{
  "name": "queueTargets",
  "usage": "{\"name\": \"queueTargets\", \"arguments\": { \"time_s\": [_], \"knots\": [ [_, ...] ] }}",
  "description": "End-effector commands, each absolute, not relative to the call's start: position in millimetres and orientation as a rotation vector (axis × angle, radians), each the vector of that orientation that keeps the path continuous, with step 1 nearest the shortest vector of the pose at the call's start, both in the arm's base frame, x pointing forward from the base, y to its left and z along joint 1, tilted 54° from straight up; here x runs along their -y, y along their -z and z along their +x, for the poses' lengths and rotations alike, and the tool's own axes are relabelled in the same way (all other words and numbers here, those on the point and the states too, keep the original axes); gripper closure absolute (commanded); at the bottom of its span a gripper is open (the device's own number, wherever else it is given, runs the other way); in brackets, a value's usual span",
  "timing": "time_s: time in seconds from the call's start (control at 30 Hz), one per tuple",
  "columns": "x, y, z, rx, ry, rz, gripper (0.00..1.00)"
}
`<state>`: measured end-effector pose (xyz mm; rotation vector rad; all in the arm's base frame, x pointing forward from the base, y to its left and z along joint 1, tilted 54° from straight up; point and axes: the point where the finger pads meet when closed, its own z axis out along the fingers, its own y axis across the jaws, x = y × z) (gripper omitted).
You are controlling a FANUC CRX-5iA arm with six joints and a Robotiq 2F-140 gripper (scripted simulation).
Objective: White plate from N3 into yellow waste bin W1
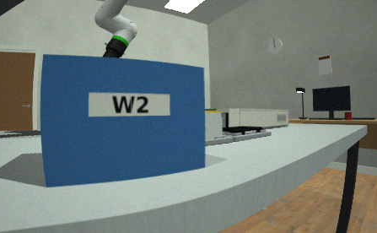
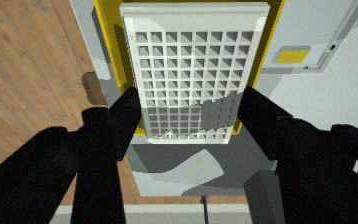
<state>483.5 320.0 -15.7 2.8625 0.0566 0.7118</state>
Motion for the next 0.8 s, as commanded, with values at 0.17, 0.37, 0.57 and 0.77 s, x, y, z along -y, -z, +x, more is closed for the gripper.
{"name": "queueTargets", "arguments": {
  "time_s": [0.17, 0.37, 0.57, 0.77],
  "knots": [
    [-321.7, 17.2, 482.2, -0.058, -0.713, 2.863, 0.90],
    [-321.7, 17.2, 482.2, -0.058, -0.713, 2.863, 0.90],
    [-321.7, 17.2, 482.2, -0.058, -0.713, 2.863, 0.90],
    [-320.7, 21.9, 488.5, -0.058, -0.713, 2.863, 0.90]
  ]
}}
